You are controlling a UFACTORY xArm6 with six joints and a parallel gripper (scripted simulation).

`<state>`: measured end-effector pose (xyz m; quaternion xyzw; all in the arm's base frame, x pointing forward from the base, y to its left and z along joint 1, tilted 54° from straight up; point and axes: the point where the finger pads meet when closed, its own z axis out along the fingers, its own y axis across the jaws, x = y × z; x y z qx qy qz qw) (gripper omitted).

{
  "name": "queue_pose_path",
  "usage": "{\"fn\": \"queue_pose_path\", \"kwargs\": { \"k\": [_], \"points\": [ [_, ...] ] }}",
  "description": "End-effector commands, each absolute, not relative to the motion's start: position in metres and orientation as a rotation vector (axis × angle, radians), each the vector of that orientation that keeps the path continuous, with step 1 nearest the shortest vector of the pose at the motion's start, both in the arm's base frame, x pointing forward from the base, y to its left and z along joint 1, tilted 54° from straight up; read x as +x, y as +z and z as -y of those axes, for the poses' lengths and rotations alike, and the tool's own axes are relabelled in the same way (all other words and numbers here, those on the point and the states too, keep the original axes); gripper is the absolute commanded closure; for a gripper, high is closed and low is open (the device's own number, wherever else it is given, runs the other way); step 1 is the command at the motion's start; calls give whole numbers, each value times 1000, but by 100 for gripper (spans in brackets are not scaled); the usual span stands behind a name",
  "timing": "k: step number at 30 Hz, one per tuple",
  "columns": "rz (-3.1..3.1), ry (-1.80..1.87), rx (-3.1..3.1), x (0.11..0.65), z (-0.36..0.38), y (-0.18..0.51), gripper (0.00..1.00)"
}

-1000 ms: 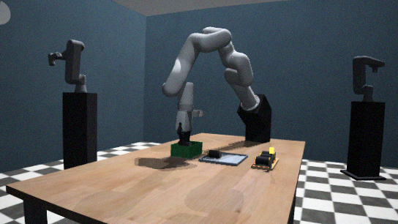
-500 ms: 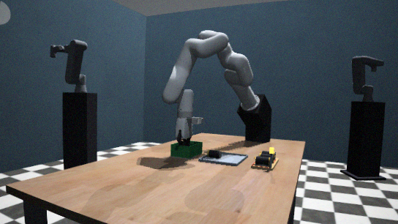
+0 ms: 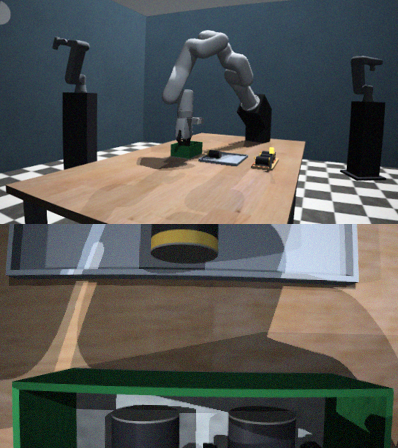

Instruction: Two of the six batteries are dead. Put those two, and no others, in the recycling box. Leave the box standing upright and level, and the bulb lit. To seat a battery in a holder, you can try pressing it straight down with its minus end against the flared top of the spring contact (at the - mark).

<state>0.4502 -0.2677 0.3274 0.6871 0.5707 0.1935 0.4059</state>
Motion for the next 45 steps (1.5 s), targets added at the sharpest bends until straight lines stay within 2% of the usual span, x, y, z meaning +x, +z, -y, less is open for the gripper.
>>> {"fn": "queue_pose_path", "kwargs": {
  "k": [1, 23, 37, 45],
  "points": [
    [-1439, 489, 1731, 450, 268, 329, 49],
    [-1439, 489, 1731, 443, 264, 335, 49],
    [-1439, 489, 1731, 397, 243, 372, 49],
    [-1439, 489, 1731, 389, 239, 379, 49]
  ]
}}
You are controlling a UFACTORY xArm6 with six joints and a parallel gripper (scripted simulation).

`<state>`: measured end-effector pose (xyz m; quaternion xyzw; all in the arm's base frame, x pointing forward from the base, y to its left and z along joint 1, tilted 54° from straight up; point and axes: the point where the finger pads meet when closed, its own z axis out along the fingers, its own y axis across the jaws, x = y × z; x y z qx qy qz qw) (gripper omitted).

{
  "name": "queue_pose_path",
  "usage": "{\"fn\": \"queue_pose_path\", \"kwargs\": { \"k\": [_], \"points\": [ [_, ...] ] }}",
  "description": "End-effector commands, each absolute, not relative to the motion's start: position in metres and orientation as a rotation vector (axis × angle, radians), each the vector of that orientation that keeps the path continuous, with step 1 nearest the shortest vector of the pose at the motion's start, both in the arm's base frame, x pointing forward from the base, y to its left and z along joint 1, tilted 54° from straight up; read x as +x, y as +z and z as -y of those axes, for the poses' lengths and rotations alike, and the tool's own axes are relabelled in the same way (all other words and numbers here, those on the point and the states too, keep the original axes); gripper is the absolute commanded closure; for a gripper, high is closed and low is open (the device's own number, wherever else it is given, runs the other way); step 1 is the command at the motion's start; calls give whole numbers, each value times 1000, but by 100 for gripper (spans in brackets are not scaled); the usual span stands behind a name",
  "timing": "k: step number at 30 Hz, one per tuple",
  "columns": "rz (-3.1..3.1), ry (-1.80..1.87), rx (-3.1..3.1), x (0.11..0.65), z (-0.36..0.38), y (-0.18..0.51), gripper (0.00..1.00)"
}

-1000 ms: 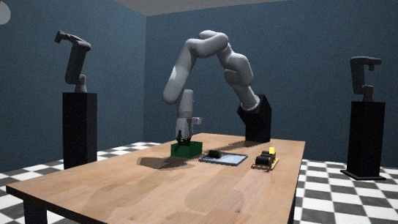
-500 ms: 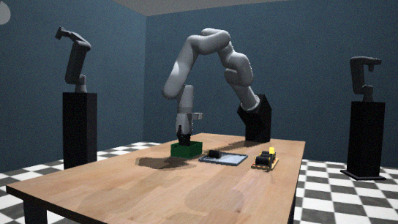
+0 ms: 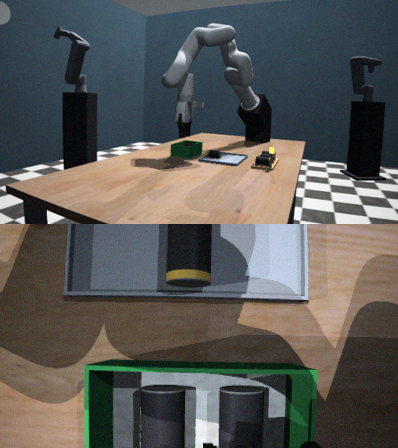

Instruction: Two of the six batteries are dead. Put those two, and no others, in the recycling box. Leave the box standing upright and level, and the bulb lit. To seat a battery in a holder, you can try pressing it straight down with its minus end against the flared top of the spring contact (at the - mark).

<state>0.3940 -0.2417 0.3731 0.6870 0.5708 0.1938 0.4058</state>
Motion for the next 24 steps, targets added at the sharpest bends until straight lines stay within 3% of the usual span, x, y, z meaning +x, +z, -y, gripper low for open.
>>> {"fn": "queue_pose_path", "kwargs": {
  "k": [1, 24],
  "points": [
    [-1439, 489, 1731, 388, 239, 379, 49],
    [-1439, 489, 1731, 361, 226, 401, 49]
  ]
}}
